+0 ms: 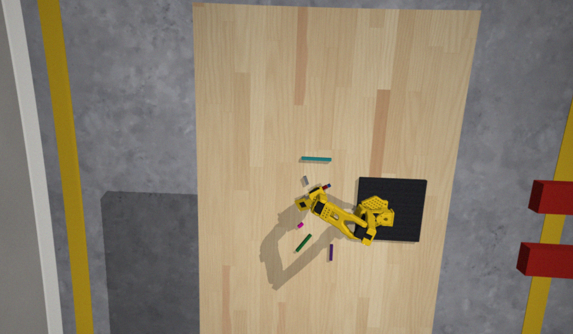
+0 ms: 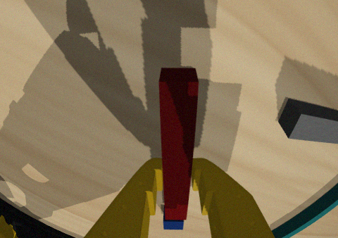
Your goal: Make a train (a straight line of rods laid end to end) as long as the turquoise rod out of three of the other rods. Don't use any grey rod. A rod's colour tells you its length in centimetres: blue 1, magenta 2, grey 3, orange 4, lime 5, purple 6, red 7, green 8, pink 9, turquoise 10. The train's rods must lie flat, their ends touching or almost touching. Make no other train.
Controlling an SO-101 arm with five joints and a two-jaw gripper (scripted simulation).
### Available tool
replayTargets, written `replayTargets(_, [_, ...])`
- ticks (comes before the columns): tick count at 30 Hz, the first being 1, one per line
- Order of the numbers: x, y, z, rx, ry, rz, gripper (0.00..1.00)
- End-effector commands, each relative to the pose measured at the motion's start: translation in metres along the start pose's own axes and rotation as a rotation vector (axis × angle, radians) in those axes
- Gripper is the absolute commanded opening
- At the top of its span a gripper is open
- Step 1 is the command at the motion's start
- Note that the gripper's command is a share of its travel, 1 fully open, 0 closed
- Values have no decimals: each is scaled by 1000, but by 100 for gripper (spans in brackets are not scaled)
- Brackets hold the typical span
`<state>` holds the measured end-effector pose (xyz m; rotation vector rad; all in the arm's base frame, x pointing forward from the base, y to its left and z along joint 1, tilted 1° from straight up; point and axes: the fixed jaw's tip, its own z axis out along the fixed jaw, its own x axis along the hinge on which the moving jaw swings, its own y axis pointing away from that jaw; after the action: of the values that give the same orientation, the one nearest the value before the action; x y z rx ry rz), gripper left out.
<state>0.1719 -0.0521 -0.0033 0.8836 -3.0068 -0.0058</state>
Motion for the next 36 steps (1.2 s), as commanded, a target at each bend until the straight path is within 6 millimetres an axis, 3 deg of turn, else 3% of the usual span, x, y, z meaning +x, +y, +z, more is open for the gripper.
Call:
replayTargets(1, [-1,-4,-4,18,-16,-1,6])
replayTargets(36, [-1,-4,-4,18,-16,-1,17])
